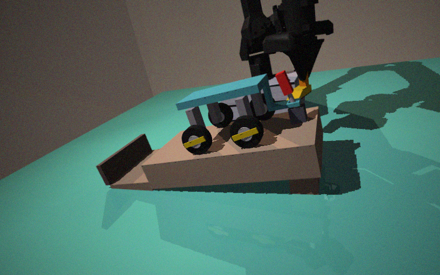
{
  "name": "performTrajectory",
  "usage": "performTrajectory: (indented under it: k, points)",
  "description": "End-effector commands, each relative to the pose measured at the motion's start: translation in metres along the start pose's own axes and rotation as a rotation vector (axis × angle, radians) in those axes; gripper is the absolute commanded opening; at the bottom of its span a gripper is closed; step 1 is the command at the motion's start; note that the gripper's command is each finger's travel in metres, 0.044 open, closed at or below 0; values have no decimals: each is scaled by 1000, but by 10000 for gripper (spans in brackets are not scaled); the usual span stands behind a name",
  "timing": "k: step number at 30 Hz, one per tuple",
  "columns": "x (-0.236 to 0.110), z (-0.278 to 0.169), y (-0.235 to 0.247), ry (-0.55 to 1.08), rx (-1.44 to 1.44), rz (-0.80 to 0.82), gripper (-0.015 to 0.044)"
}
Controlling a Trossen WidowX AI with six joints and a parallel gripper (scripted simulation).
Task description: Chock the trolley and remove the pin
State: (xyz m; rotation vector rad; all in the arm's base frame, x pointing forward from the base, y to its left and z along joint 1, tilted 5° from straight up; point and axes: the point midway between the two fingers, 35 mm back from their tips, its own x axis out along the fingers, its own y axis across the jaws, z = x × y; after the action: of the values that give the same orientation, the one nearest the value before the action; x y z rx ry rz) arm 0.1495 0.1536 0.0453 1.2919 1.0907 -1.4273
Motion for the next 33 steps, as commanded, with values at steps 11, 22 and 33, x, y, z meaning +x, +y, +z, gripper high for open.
performTrajectory:
  k: [11,22,33]
  points:
    - [-42,-6,5,13,1,11,0]
    - [-58,-9,8,13,1,12,0]
    - [-58,-9,8,12,-311,13,0]
